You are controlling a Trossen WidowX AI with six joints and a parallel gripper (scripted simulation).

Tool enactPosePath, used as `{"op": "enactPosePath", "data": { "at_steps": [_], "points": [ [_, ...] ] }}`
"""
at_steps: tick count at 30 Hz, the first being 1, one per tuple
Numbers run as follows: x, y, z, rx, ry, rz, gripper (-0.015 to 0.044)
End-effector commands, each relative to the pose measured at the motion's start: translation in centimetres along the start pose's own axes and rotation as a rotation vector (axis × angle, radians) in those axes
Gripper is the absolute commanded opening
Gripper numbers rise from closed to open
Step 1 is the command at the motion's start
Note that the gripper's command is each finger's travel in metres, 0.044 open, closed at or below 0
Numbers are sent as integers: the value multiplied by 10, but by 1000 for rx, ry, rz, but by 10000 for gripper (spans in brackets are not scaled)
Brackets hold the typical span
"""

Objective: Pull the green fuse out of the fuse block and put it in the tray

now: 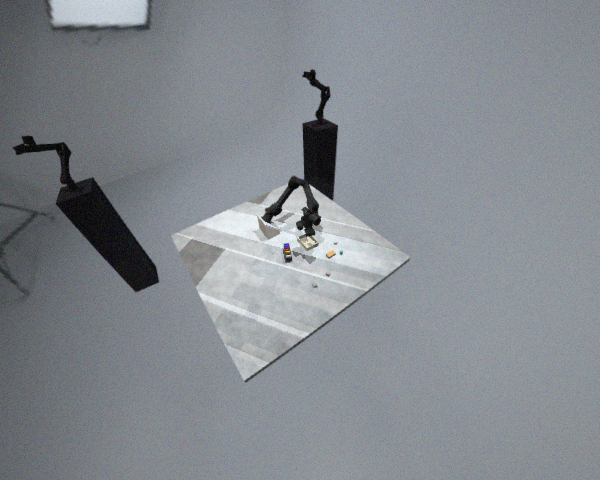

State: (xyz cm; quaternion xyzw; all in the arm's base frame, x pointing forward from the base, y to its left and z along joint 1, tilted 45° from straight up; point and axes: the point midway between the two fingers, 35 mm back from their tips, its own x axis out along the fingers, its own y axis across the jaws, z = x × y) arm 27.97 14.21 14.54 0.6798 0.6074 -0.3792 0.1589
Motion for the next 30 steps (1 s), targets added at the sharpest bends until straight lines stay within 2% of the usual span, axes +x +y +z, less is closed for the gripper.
{"op": "enactPosePath", "data": {
  "at_steps": [1,21,30],
  "points": [
    [6,-1,1,8,0,-3,0],
    [34,-2,1,8,3,-4,0],
    [31,-2,-2,-2,8,-5,236]
  ]
}}
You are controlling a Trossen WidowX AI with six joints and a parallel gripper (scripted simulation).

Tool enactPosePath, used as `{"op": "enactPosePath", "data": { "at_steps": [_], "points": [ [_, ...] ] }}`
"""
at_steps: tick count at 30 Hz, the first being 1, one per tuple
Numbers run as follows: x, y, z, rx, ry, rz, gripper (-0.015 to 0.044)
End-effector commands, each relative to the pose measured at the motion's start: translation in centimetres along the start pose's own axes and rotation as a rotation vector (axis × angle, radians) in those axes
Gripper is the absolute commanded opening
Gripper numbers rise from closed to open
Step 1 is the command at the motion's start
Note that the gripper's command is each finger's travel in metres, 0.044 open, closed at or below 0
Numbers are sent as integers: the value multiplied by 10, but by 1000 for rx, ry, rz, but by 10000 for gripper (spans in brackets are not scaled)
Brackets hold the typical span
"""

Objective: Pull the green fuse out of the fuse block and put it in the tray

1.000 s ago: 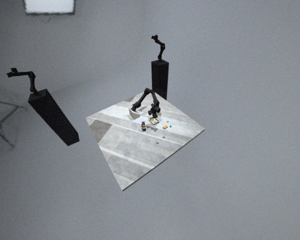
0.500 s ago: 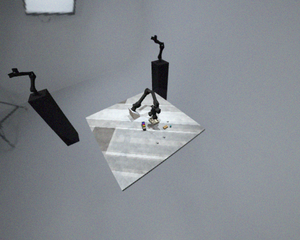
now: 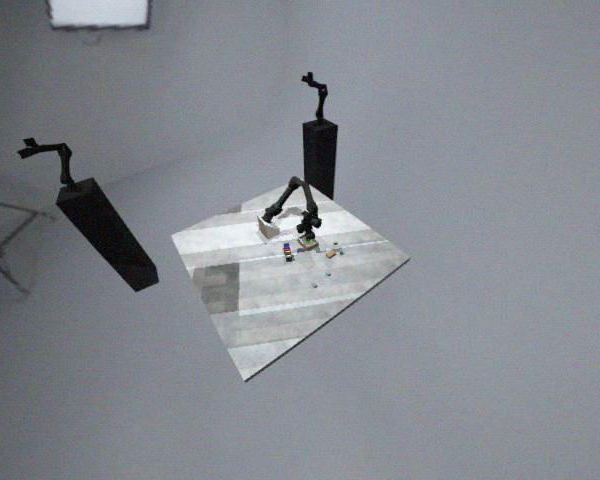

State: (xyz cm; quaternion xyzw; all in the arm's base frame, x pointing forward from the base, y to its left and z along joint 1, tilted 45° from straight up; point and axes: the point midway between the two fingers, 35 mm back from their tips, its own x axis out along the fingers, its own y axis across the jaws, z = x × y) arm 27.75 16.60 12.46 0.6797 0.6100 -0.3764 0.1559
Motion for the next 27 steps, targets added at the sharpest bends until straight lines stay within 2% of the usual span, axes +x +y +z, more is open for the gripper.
{"op": "enactPosePath", "data": {
  "at_steps": [1,4,8,27],
  "points": [
    [0,0,0,-1,0,0,263],
    [-3,0,0,0,-1,0,330],
    [-38,0,3,9,-7,1,330],
    [-36,0,5,17,-13,-1,330]
  ]
}}
